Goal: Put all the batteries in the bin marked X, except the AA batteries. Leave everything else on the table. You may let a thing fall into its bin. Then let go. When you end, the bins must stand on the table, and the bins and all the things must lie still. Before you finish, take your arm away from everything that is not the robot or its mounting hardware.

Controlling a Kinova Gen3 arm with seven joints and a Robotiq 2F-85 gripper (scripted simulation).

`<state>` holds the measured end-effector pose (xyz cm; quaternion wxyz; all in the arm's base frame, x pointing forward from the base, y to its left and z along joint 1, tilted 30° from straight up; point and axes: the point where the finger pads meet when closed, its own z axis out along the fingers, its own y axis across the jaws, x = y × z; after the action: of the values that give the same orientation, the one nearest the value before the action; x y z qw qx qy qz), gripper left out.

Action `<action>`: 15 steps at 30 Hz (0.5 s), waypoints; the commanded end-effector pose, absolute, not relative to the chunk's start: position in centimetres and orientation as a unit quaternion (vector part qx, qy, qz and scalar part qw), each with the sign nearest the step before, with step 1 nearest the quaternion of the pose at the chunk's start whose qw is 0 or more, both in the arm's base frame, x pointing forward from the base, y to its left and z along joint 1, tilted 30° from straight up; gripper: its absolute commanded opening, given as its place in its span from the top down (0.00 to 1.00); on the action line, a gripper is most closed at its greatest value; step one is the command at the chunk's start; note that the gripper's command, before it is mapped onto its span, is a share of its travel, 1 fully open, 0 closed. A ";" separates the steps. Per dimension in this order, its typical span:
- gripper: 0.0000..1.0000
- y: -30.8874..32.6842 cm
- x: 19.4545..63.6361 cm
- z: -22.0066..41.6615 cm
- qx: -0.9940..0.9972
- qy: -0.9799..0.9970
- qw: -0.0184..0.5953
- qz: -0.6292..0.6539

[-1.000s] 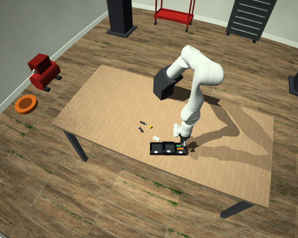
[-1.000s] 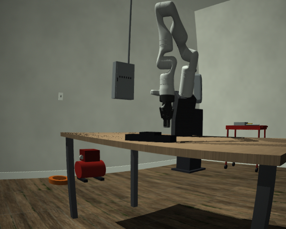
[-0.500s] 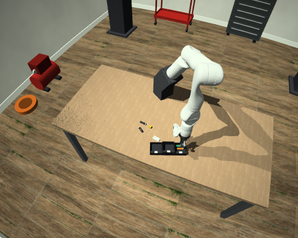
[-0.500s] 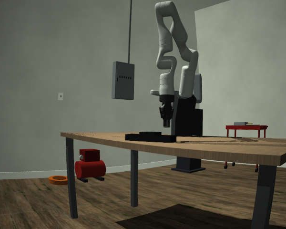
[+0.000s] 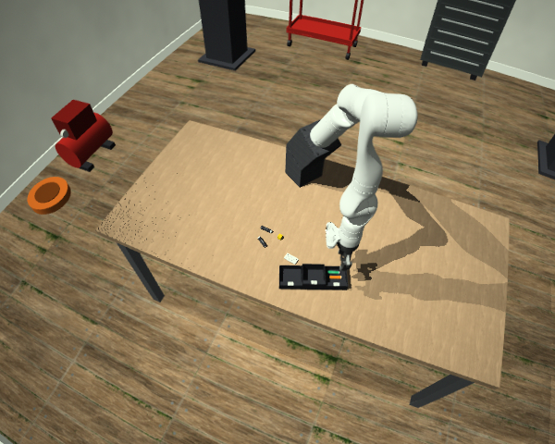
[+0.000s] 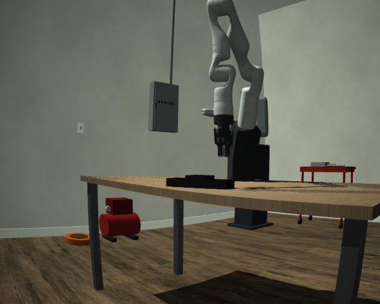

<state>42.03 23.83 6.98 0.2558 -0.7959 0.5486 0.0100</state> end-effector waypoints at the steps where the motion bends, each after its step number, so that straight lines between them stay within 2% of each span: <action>1: 0.00 22.3 42.0 8.6 -0.796 0.549 0.256 0.003; 15: 0.00 20.3 40.8 12.8 -0.793 0.553 0.257 0.004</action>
<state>40.54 22.08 11.63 0.2573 -0.7975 0.5456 0.0097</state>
